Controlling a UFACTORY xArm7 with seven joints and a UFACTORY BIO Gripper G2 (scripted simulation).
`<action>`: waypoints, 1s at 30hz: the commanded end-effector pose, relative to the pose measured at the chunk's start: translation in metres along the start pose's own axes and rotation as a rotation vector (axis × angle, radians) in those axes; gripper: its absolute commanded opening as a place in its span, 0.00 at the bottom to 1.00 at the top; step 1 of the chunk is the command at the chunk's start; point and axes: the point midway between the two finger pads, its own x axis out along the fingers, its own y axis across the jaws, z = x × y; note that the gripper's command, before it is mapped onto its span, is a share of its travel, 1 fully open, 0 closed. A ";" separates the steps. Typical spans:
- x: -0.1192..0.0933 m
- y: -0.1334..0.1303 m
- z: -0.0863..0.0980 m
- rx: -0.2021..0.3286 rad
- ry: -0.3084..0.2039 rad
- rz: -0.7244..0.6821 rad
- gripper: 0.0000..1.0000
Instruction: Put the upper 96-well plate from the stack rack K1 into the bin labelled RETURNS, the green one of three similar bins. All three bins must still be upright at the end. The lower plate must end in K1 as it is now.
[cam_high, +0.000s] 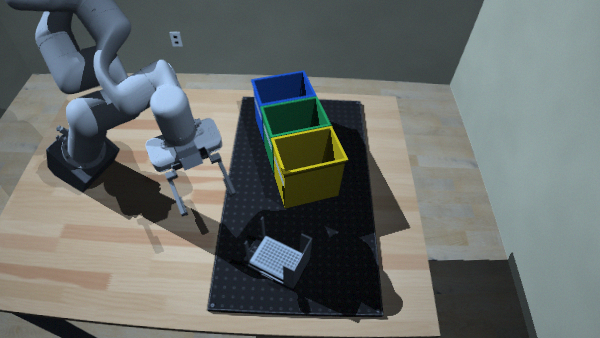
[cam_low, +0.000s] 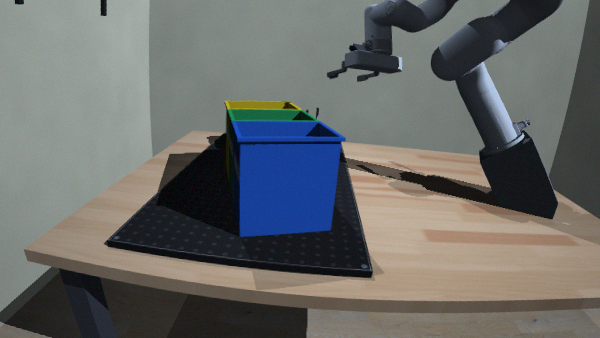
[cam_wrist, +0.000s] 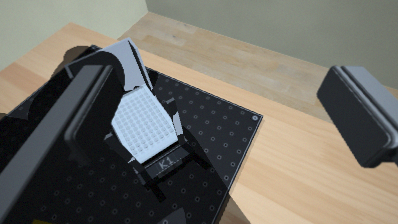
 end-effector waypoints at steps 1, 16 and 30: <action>0.000 0.020 0.002 -0.009 -0.021 0.065 0.37; -0.021 0.069 0.000 -0.056 -0.062 0.306 0.37; -0.057 0.119 -0.003 -0.100 -0.110 0.587 0.37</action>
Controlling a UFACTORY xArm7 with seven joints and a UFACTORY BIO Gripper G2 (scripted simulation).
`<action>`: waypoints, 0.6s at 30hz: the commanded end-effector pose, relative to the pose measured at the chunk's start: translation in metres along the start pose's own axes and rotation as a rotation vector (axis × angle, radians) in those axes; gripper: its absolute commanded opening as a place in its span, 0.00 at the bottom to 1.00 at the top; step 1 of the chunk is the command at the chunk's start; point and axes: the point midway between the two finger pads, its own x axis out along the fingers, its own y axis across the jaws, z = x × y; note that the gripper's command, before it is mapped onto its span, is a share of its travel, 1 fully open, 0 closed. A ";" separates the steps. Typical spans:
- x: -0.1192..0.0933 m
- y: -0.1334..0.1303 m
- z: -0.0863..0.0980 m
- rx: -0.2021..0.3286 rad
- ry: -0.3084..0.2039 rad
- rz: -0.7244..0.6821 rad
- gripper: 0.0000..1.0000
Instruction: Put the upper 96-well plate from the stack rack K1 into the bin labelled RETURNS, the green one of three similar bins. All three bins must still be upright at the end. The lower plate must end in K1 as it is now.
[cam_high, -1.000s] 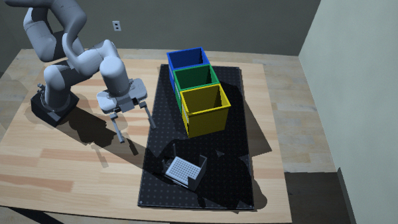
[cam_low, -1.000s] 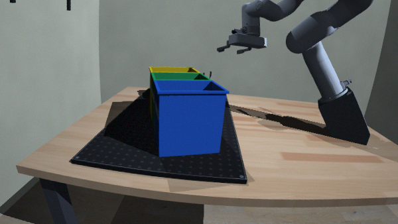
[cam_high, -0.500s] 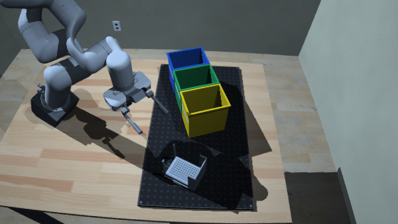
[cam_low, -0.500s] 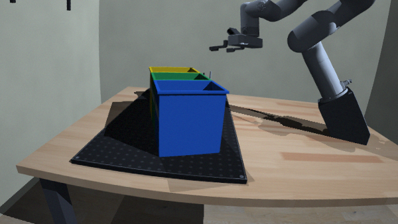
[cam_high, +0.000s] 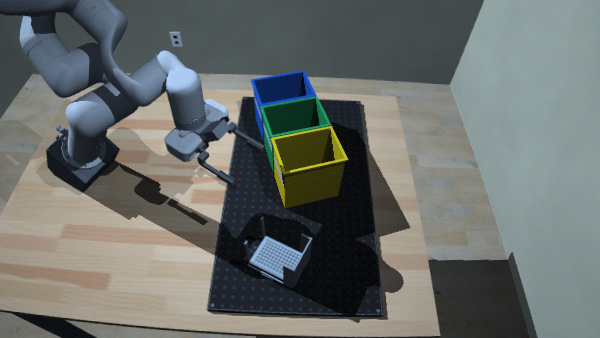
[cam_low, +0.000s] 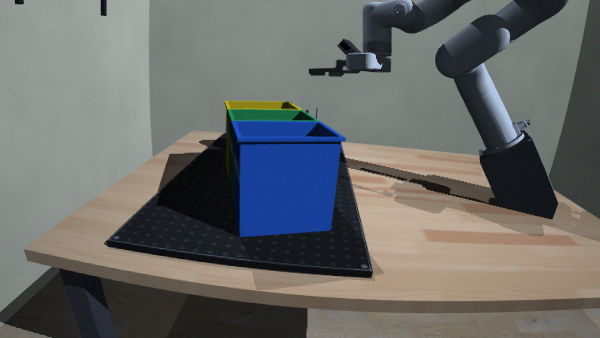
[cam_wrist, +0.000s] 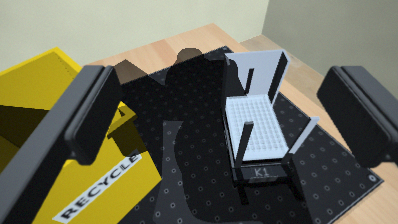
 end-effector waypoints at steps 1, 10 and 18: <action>-0.001 0.019 0.004 -0.009 -0.025 0.086 0.37; -0.010 0.053 0.007 -0.033 -0.060 0.274 0.37; -0.021 0.081 0.009 -0.042 -0.080 0.371 0.37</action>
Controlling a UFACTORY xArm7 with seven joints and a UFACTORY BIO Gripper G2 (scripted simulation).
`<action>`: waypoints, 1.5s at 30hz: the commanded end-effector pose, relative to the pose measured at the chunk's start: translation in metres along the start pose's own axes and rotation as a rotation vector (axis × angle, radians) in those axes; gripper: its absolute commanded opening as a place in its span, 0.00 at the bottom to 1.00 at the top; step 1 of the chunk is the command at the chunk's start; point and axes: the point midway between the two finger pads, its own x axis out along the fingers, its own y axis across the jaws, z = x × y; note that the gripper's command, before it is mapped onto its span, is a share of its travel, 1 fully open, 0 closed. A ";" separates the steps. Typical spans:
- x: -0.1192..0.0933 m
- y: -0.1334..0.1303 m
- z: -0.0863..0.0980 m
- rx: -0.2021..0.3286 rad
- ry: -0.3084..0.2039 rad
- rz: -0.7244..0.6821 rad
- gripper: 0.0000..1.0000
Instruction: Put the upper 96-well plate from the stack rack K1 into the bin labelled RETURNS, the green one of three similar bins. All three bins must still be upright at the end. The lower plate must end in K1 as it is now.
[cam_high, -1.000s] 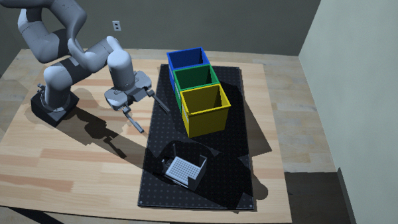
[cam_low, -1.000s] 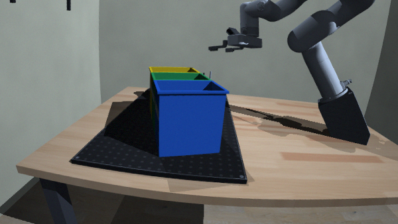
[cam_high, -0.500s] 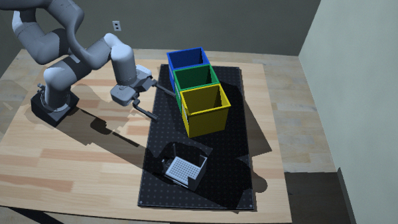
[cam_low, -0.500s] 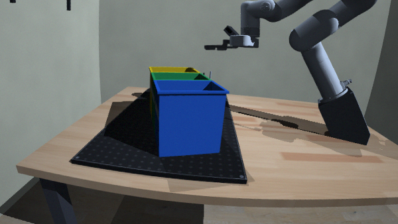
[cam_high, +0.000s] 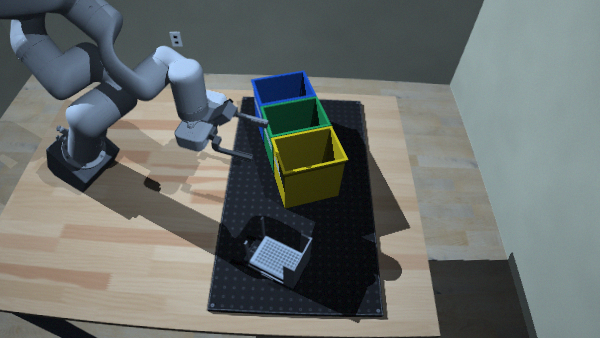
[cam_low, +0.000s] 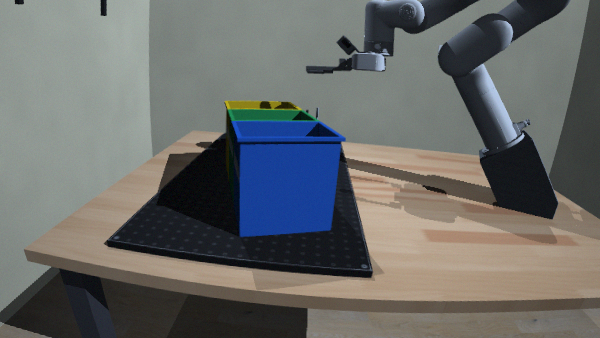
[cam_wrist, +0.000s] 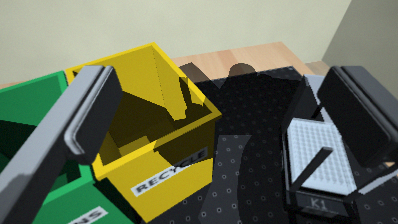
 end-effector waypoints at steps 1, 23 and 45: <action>0.000 0.018 0.005 -0.009 -0.028 0.094 0.37; -0.009 0.065 0.012 -0.025 -0.061 0.254 0.37; 0.029 -0.017 -0.003 -0.012 -0.065 -0.208 0.37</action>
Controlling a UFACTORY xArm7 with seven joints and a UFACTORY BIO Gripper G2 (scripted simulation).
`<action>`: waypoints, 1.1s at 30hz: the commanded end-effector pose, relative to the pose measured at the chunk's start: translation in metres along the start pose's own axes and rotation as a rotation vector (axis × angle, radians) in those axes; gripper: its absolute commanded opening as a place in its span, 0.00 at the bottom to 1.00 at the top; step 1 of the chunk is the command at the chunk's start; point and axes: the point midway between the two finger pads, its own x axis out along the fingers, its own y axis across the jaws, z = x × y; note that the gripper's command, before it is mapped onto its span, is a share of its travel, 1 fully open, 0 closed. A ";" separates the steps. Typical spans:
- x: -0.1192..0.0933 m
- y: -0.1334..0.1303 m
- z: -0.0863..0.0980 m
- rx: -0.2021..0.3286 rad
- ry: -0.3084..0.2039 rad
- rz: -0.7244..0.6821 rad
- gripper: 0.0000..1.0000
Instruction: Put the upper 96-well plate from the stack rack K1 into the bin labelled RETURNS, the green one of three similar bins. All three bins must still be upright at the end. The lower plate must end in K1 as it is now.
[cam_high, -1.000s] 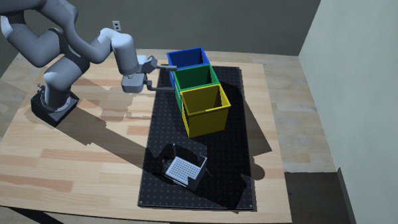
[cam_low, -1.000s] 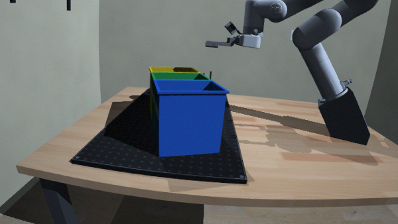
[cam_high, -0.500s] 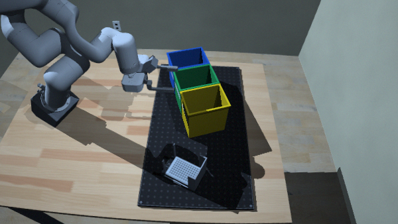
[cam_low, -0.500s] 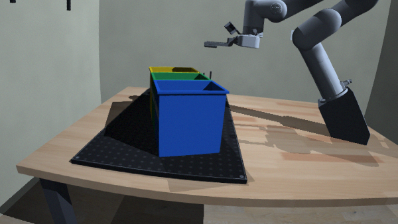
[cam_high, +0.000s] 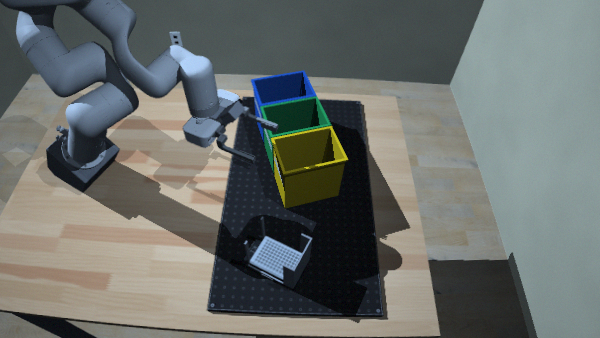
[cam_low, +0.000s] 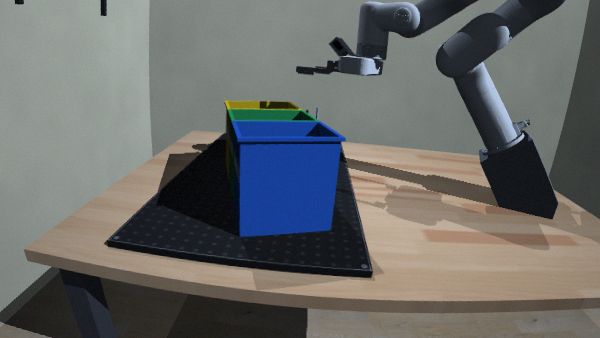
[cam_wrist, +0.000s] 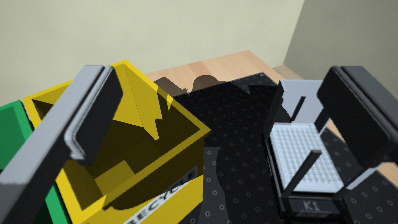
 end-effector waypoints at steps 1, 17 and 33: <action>0.018 -0.020 -0.003 0.001 -0.010 -0.037 0.37; 0.057 -0.076 -0.017 -0.002 -0.010 -0.037 0.37; 0.096 -0.131 -0.031 -0.004 -0.009 -0.024 0.37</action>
